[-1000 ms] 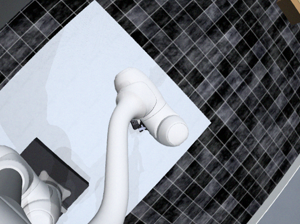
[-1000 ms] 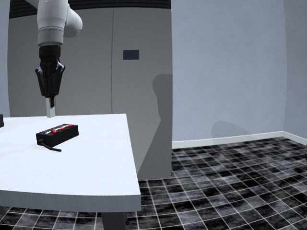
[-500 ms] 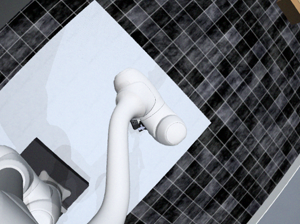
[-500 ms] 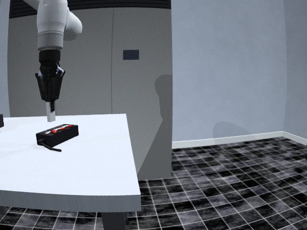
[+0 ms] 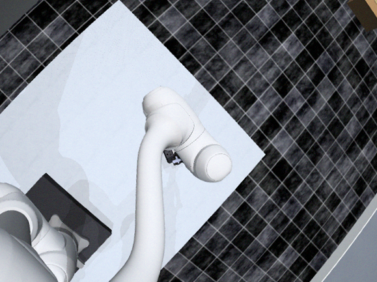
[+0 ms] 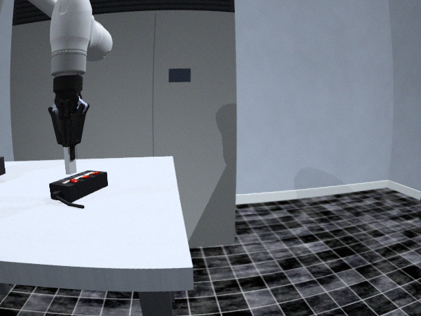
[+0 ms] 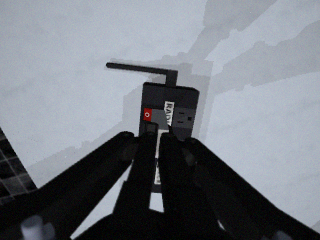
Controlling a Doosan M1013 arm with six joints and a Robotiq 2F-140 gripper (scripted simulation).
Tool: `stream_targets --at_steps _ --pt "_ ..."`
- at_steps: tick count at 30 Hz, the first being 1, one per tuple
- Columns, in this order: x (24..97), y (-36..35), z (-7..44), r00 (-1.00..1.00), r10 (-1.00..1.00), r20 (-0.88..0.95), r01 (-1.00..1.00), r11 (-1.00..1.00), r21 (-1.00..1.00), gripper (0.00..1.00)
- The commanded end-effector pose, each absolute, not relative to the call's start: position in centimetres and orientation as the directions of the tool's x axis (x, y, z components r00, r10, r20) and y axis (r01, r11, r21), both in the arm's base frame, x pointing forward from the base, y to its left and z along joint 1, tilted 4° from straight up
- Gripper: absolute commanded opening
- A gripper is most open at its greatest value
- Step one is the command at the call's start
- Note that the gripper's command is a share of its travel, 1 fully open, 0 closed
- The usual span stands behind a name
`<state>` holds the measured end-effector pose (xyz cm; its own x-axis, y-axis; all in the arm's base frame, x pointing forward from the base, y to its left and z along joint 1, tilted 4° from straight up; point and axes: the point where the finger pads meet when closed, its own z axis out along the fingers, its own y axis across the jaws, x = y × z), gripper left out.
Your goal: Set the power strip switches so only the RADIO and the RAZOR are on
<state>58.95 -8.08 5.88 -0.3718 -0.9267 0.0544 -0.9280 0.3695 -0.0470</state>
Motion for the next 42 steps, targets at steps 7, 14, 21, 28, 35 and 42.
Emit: stream_targets --at_steps 7,14,21,28,35,42 --pt "58.96 -8.13 5.18 -0.372 -0.927 0.054 -0.928 0.370 -0.047 0.00" --pt "58.97 -8.15 5.03 -0.372 -0.927 0.054 -0.928 0.370 -0.047 0.00" --pt "58.97 -8.15 4.99 -0.372 -0.927 0.054 -0.928 0.370 -0.047 0.00" --pt "58.97 -8.15 4.99 -0.372 -0.927 0.054 -0.928 0.370 -0.047 0.00" --pt "58.97 -8.15 4.99 -0.372 -0.927 0.054 -0.928 0.370 -0.047 0.00" --pt "58.97 -8.15 4.99 -0.372 -0.927 0.054 -0.928 0.370 -0.047 0.00"
